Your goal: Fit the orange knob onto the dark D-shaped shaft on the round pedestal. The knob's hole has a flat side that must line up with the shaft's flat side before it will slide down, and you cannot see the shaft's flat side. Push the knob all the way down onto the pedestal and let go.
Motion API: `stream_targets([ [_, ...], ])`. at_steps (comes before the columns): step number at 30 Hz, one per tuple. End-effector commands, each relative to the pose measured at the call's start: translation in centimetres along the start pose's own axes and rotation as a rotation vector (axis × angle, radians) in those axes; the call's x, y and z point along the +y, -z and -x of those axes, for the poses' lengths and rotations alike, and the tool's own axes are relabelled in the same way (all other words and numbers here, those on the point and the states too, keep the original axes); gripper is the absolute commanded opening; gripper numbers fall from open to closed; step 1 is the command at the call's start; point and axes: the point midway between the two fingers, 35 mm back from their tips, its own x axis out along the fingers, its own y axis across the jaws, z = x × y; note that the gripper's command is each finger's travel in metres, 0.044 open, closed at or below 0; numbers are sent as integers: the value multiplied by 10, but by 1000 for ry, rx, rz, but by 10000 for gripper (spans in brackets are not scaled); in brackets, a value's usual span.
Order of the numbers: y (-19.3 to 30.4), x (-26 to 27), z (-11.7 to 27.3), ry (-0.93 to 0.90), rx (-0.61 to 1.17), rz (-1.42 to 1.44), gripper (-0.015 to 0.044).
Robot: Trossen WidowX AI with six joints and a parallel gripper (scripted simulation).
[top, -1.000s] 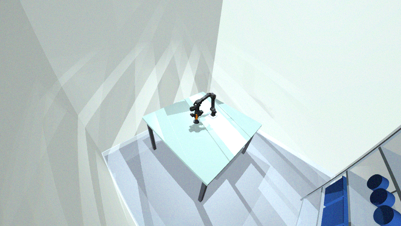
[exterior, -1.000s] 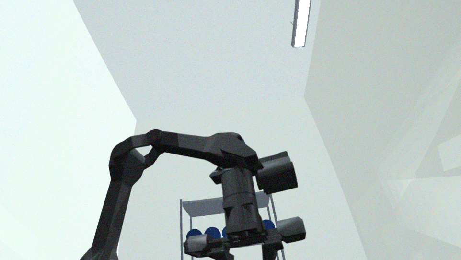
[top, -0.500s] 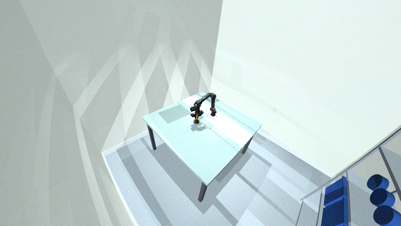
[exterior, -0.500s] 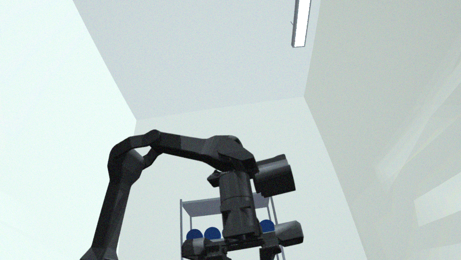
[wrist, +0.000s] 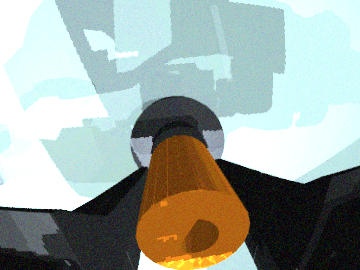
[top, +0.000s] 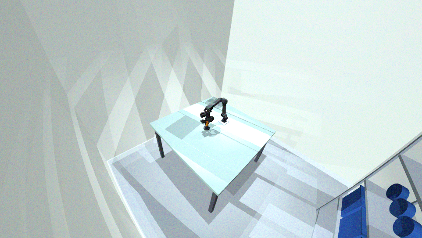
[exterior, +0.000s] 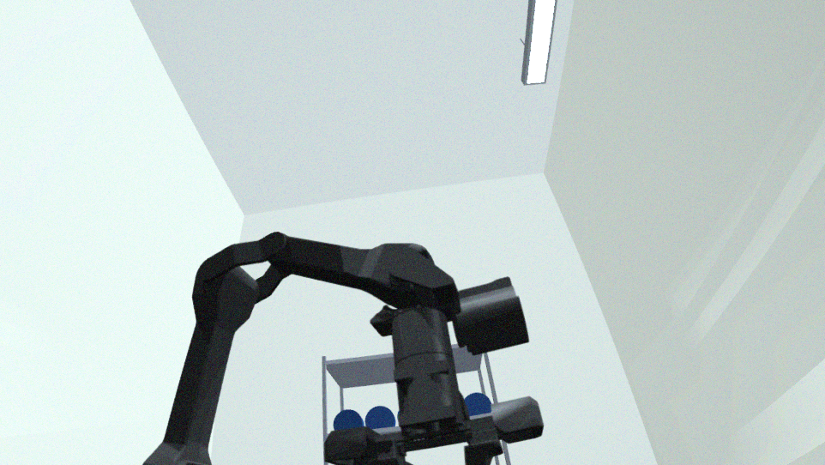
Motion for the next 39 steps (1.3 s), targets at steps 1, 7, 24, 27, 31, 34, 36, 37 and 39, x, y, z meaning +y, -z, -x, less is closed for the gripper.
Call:
stream_targets([
  [1,0,1,0,0,-2,-1,0],
  [7,0,0,-1,0,-2,5,0],
  [24,1,-1,-12,0,-2,-46,0],
  [27,1,0,-14,0,-2,-67,0],
  [31,1,-1,-16,0,-2,-46,0],
  [34,0,0,-14,-3,-5,-50,0],
  [36,0,0,-14,-3,-5,-50,0],
  [37,0,0,-14,-3,-5,-50,0],
  [39,0,0,-14,-3,-5,-50,26],
])
